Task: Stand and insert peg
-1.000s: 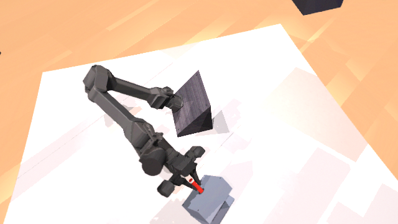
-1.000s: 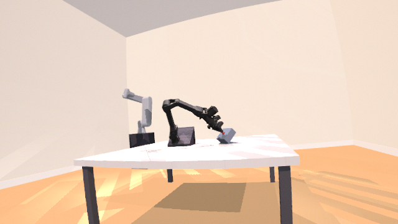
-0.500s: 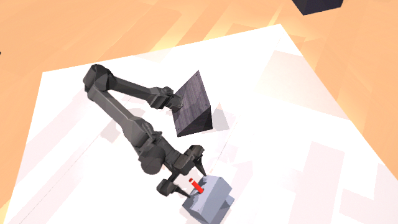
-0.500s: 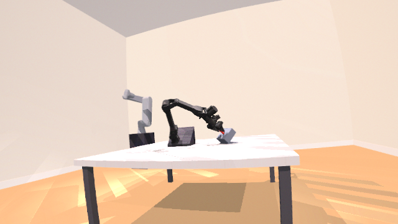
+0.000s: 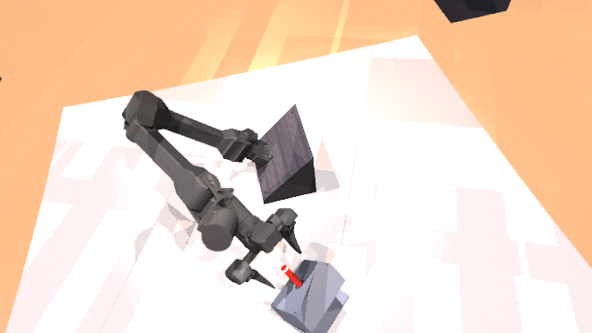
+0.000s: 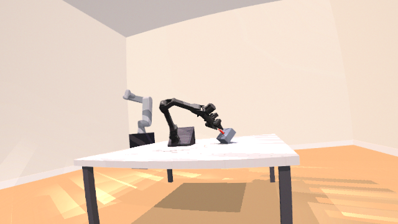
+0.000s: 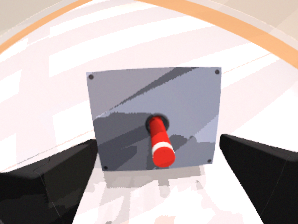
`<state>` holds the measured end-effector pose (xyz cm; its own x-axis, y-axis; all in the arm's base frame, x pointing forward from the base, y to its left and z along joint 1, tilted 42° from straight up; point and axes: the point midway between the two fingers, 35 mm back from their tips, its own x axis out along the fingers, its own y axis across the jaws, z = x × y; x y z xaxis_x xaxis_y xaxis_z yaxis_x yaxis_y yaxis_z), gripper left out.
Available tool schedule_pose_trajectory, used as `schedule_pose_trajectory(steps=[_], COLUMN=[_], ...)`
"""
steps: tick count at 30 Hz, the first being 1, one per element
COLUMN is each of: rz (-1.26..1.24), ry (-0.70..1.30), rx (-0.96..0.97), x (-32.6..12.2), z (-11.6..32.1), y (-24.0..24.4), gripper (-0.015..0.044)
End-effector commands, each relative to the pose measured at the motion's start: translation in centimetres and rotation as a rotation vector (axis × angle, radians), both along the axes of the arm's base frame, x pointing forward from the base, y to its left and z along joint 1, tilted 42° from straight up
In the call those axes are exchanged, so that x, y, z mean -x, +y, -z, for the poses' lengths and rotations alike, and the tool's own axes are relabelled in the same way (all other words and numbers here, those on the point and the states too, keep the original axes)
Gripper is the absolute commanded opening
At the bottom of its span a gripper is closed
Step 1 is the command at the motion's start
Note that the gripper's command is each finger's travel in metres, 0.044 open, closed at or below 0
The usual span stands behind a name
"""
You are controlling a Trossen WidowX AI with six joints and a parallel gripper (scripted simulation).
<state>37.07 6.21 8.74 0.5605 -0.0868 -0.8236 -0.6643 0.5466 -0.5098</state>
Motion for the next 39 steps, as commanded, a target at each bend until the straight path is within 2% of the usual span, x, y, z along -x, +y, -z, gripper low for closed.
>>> schedule_pose_trajectory(steps=[1,39], rz=[0.005,-0.003], ry=[-0.005,-0.002], rx=[-0.002,-0.002], x=[0.3,3.9], z=[-0.8,-5.6], y=[0.1,0.8], gripper=[0.0440,0.0440])
